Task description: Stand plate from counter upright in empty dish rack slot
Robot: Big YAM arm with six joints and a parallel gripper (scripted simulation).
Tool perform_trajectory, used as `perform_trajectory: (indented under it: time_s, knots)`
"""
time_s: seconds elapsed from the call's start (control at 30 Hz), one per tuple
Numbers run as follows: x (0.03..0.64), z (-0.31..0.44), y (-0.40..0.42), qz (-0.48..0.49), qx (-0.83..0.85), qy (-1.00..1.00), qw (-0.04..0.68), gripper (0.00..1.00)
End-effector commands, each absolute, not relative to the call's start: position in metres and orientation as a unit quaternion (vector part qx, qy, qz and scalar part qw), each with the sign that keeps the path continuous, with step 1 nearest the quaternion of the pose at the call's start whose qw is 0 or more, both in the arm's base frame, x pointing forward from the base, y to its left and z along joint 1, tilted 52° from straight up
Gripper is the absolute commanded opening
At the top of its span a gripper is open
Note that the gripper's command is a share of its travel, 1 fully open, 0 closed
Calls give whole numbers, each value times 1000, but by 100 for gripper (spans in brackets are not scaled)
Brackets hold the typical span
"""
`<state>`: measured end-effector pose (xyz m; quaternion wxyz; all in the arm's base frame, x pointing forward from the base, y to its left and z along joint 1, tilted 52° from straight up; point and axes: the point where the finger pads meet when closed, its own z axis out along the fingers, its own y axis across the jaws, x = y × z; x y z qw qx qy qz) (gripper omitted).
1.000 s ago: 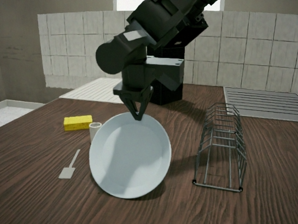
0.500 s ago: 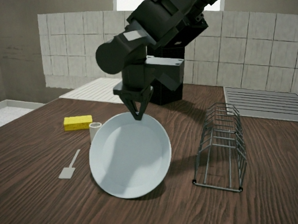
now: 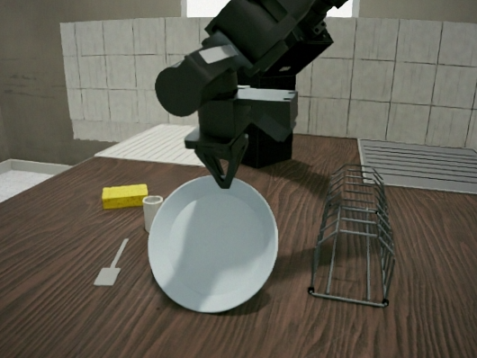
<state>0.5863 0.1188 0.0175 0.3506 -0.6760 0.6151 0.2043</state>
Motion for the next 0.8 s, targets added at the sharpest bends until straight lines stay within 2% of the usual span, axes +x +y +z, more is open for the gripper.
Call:
perform_trajectory:
  time_s: [0.0, 0.77]
  knots:
    - [588, 38, 87, 191, -667, 623, 361, 0]
    - [573, 72, 51, 187, -668, 622, 364, 0]
